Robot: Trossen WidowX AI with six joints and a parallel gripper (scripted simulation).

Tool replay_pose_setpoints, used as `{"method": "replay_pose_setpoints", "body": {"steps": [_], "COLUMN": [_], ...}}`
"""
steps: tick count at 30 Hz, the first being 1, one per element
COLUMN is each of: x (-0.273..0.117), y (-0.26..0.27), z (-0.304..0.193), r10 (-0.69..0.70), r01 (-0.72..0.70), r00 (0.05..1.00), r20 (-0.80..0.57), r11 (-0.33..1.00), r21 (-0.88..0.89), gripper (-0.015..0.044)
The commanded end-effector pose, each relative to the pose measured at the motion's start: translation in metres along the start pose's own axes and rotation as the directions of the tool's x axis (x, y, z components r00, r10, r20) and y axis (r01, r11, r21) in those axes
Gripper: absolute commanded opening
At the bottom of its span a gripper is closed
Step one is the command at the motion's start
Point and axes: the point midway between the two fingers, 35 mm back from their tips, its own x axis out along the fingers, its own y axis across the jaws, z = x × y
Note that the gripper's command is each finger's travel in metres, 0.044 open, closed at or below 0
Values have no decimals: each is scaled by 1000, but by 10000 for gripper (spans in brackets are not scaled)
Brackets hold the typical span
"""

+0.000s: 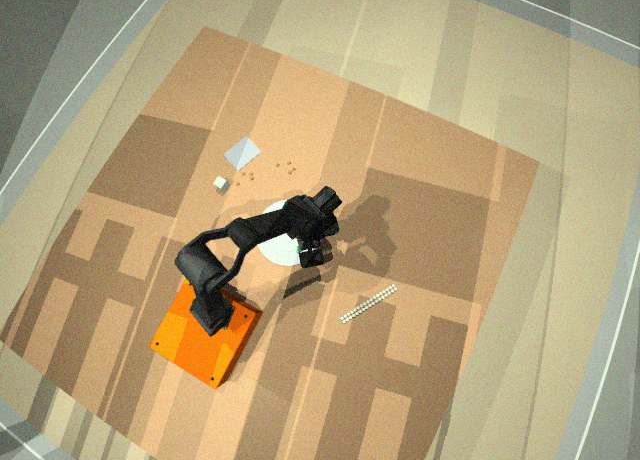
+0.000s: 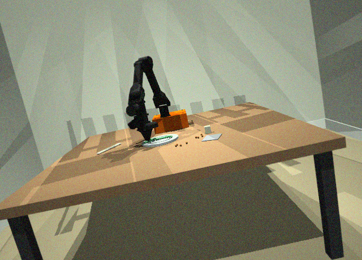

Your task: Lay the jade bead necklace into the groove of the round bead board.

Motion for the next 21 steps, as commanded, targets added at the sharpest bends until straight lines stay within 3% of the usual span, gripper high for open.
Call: {"method": "replay_pose_setpoints", "body": {"steps": [1,12,21], "x": [0,-1,-1], "y": [0,-1,-1], "z": [0,-1,-1], "r10": [0,-8,-8], "r01": [0,8,8], "r00": [1000,1000,1000], "r20": [1,-4,-4], "r11": [1000,1000,1000], "r21": [0,1,1], "gripper": [157,440,440]}}
